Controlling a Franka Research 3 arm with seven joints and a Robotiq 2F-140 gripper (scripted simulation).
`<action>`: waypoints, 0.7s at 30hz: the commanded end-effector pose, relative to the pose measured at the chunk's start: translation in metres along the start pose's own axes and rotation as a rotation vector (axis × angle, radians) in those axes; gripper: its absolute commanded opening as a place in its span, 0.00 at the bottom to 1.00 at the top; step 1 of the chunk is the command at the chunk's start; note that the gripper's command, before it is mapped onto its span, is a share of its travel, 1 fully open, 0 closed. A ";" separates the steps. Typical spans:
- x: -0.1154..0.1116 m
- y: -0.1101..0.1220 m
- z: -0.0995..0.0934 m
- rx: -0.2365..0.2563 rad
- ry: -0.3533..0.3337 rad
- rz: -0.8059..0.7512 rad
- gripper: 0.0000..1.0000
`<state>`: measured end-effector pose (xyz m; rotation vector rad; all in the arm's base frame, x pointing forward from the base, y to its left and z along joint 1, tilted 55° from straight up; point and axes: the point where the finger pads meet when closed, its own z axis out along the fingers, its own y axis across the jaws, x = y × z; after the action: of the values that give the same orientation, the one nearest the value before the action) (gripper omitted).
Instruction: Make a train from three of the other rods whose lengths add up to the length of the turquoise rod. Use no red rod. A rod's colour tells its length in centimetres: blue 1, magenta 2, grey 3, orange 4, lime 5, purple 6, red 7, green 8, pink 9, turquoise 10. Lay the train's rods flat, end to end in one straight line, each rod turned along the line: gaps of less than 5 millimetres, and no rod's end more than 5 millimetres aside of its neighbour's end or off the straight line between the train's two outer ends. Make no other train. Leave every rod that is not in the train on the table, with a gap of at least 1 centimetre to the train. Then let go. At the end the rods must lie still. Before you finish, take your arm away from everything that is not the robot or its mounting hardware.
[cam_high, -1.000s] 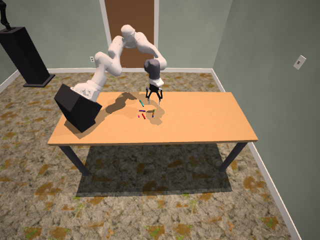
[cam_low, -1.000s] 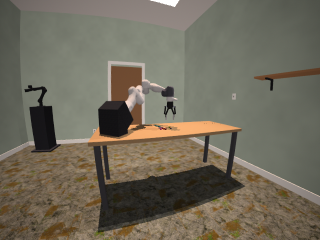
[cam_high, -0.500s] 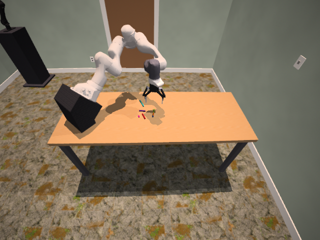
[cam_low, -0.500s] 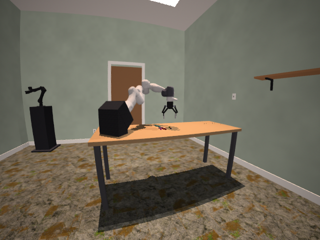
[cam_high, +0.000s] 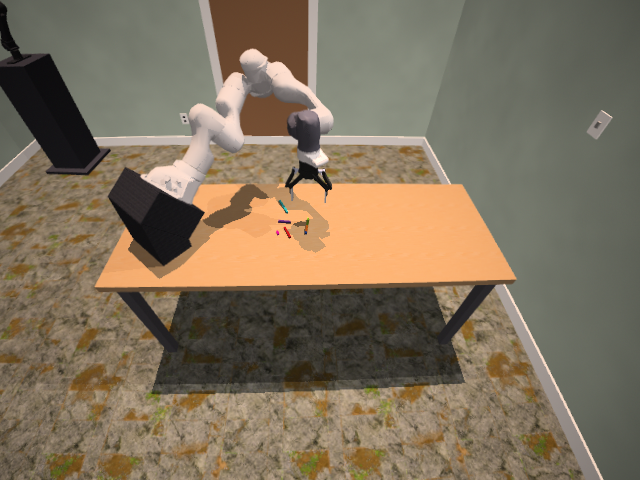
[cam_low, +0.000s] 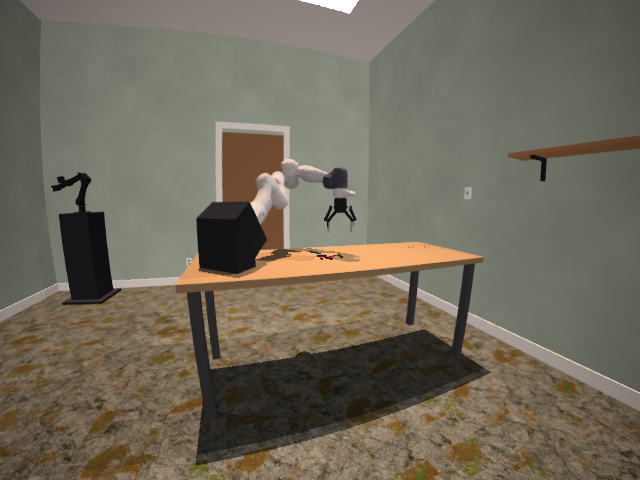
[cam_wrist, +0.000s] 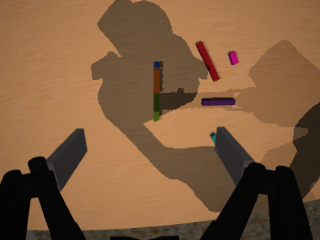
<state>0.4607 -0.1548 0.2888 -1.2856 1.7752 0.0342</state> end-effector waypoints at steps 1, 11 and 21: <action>-0.005 0.004 -0.007 -0.014 -0.013 0.008 1.00; -0.004 0.003 -0.043 -0.014 -0.013 0.008 1.00; -0.004 0.003 -0.045 -0.014 -0.013 0.008 1.00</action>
<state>0.4308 -0.1743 0.3151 -1.2890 1.7703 0.0477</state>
